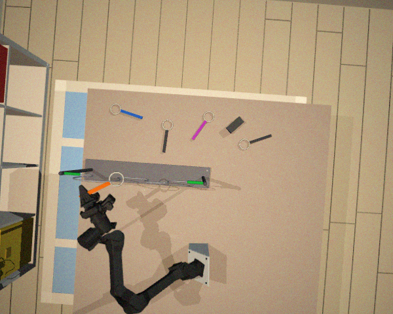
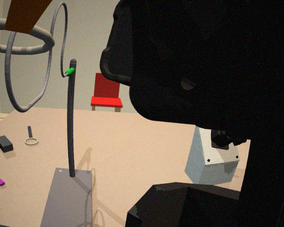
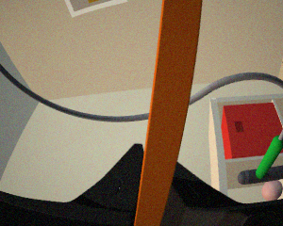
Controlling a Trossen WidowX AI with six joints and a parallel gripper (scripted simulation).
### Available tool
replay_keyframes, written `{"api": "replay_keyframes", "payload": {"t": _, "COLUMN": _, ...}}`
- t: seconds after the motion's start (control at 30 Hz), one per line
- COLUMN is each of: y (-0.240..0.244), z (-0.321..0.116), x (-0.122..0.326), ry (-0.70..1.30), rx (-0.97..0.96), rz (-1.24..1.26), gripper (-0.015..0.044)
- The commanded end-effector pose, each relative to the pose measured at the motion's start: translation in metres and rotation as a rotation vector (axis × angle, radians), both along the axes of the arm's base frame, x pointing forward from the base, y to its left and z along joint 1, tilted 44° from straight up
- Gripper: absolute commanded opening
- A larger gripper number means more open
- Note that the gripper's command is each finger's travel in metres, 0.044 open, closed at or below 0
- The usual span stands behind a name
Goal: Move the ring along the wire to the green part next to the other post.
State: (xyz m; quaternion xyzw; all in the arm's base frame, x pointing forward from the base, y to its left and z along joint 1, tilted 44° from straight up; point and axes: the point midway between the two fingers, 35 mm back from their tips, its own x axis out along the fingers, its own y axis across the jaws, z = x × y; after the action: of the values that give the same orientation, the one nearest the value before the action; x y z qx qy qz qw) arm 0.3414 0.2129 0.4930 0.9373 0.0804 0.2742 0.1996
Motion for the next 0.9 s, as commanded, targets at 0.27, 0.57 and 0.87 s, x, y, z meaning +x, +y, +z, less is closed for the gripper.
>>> {"api": "replay_keyframes", "payload": {"t": 0.27, "y": 0.030, "z": -0.025, "x": -0.002, "ry": -0.030, "rx": -0.224, "rz": 0.007, "gripper": -0.0150}}
{"api": "replay_keyframes", "payload": {"t": 0.57, "y": 0.046, "z": -0.041, "x": -0.005, "ry": -0.056, "rx": -0.376, "rz": 0.010, "gripper": -0.0150}}
{"api": "replay_keyframes", "payload": {"t": 0.87, "y": 0.060, "z": -0.061, "x": -0.008, "ry": -0.082, "rx": -0.534, "rz": 0.013, "gripper": -0.0150}}
